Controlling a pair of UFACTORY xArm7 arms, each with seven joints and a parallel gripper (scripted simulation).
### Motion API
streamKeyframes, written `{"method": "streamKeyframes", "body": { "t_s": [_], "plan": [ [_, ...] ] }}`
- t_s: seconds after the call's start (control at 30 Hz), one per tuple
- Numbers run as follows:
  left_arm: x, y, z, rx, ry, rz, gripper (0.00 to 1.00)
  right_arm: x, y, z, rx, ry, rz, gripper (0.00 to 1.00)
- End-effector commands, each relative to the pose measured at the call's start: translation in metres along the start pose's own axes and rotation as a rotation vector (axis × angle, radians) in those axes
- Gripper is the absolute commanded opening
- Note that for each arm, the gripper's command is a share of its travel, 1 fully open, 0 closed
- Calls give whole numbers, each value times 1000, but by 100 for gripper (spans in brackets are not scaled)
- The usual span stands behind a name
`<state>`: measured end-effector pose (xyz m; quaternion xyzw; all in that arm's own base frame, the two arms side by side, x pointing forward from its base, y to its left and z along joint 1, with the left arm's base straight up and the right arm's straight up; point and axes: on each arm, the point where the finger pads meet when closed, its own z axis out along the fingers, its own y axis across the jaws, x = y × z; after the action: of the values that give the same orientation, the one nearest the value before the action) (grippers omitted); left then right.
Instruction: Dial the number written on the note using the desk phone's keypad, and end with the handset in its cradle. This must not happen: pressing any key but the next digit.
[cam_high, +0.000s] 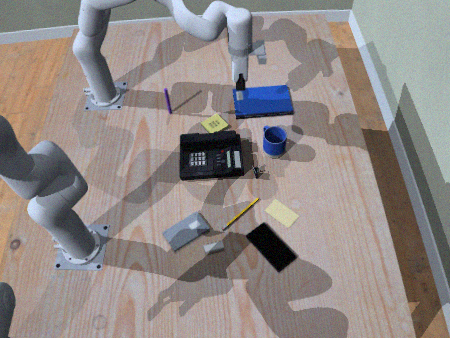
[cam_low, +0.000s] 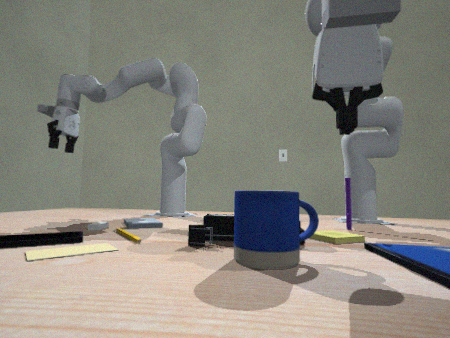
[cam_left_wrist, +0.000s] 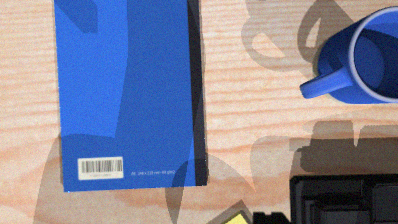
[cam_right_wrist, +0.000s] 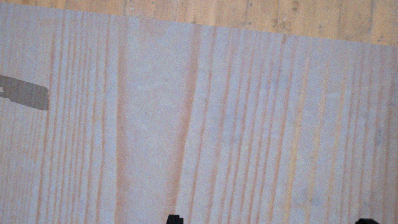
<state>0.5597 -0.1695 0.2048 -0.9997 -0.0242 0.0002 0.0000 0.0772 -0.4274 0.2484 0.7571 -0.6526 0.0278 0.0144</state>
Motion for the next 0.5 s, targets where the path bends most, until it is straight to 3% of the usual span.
{"method": "streamKeyframes", "body": {
  "t_s": [0.0, 0.47],
  "plan": [
    [1, 0, -1, -1, 3, 0, 0, -9, 17, -2, -6, -15, 30, 100],
    [1, 0, -1, -1, 3, 0, 0, -35, 54, -5, -17, -59, 103, 100]
  ]
}}
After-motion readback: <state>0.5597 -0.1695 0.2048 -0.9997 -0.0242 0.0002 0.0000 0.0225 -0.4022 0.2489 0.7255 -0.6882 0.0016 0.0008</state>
